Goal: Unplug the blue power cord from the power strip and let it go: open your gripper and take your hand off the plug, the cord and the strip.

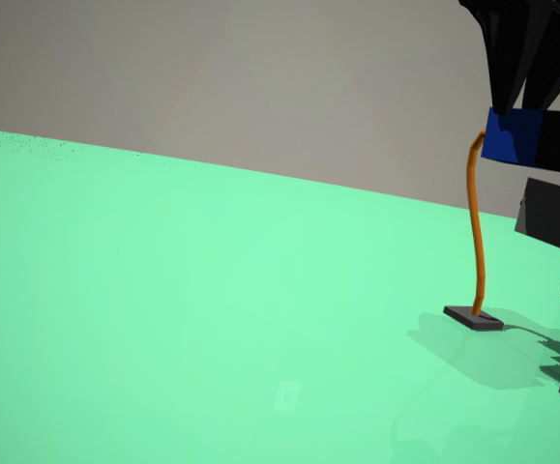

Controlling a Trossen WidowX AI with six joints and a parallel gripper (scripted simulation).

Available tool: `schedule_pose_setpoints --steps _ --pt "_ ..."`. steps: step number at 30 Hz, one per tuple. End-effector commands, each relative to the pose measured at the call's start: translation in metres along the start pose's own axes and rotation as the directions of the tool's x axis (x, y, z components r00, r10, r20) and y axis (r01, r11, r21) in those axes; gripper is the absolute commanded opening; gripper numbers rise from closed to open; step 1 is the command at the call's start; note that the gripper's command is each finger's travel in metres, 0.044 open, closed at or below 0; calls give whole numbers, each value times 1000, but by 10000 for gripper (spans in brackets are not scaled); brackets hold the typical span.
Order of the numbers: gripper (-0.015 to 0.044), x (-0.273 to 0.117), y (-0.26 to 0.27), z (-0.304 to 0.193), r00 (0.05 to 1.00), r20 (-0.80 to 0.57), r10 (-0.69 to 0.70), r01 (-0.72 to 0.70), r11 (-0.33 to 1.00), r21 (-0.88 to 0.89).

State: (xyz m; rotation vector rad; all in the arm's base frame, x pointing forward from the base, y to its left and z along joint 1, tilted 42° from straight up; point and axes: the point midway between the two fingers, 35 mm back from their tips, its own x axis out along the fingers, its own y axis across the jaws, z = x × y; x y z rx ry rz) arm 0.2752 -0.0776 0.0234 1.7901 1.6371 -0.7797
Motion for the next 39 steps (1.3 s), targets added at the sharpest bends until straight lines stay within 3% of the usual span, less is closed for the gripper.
schedule_pose_setpoints --steps 1,12,17,39 --pt "157 1 1 -4 1000 0 5 -5 1000 -3" --pt "440 -4 3 17 1000 3 5 -5 1000 -3" --pt "440 -12 1 56 1000 4 5 -5 1000 -4" --pt "440 -12 1 56 1000 4 5 -5 1000 -4"
